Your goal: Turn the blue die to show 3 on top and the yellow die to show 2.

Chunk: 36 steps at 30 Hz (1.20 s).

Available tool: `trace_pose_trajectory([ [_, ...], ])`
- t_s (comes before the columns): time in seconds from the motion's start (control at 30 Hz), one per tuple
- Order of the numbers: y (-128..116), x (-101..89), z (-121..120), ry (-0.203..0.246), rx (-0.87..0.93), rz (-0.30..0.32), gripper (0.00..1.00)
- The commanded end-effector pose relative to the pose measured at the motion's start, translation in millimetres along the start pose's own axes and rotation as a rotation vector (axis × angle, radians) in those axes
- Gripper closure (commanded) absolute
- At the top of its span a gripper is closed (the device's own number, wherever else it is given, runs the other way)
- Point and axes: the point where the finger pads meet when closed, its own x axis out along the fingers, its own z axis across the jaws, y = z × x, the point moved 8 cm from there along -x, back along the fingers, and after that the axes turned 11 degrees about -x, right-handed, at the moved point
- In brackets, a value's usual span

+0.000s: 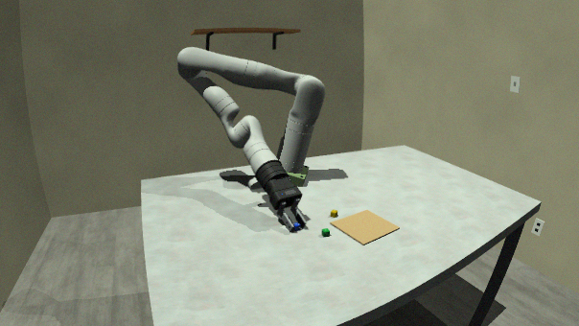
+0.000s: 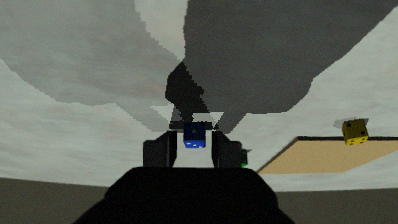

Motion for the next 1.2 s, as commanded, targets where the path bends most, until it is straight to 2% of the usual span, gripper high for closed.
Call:
trace_pose_trajectory([
  [0.0, -0.4, -0.1, -0.2, 0.0, -0.001, 0.0, 0.36],
  [0.9, -0.4, -0.4, -0.2, 0.0, -0.001, 0.0, 0.36],
  [1.17, -0.4, -11.7, -0.2, 0.0, -0.001, 0.0, 0.36],
])
